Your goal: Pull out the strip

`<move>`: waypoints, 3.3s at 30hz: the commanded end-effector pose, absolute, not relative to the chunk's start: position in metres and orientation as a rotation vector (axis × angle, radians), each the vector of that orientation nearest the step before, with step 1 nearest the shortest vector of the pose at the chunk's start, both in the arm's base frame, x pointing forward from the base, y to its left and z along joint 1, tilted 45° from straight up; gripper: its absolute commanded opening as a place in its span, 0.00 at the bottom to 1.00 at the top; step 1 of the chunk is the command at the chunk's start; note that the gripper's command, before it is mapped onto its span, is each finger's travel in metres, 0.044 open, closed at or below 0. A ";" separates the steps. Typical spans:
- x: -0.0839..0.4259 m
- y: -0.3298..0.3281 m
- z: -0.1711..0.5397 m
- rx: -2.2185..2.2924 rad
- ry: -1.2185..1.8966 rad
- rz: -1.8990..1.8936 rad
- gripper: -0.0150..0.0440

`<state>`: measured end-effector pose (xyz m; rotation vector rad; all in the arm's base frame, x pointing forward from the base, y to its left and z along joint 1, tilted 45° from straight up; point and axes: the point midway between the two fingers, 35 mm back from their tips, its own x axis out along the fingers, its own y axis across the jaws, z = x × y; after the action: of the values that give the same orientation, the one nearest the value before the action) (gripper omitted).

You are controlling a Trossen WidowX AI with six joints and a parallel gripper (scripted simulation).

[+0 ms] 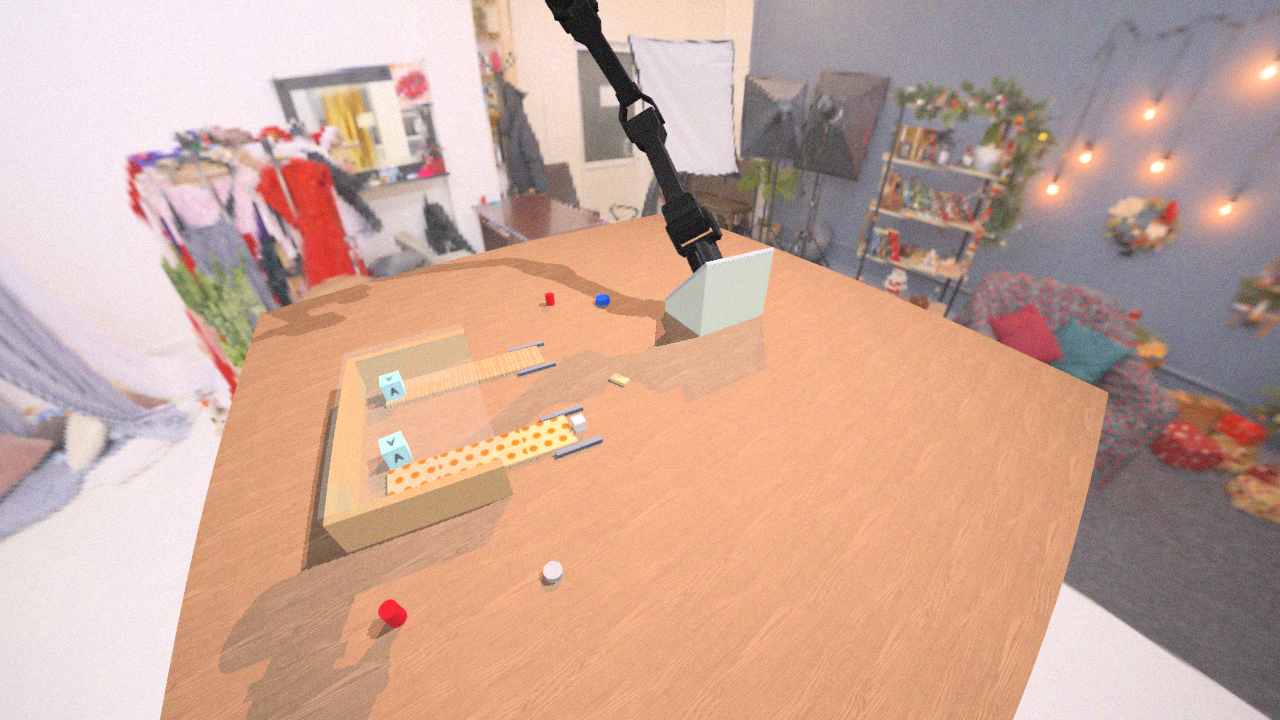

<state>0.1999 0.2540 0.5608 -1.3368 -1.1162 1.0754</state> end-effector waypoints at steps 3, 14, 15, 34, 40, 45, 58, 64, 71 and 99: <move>0.221 0.259 0.546 -1.318 -1.005 1.075 0.93; 0.348 0.261 0.405 -1.127 -0.235 0.914 0.93; 0.356 0.258 0.390 -1.107 -0.171 0.885 0.93; 0.372 0.110 0.113 -0.768 0.656 -0.032 0.93; 0.333 0.056 0.071 -0.725 0.695 -0.326 0.93; 0.333 0.056 0.071 -0.725 0.695 -0.326 0.93; 0.334 0.055 0.070 -0.724 0.702 -0.330 0.89; 0.359 0.024 0.058 -0.659 0.925 -0.445 0.62; 0.373 -0.029 0.048 -0.535 1.223 -0.635 0.31; 0.364 -0.097 0.033 -0.391 1.492 -0.846 0.25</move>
<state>0.3676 -0.0924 0.0400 -0.3824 1.4772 -0.8457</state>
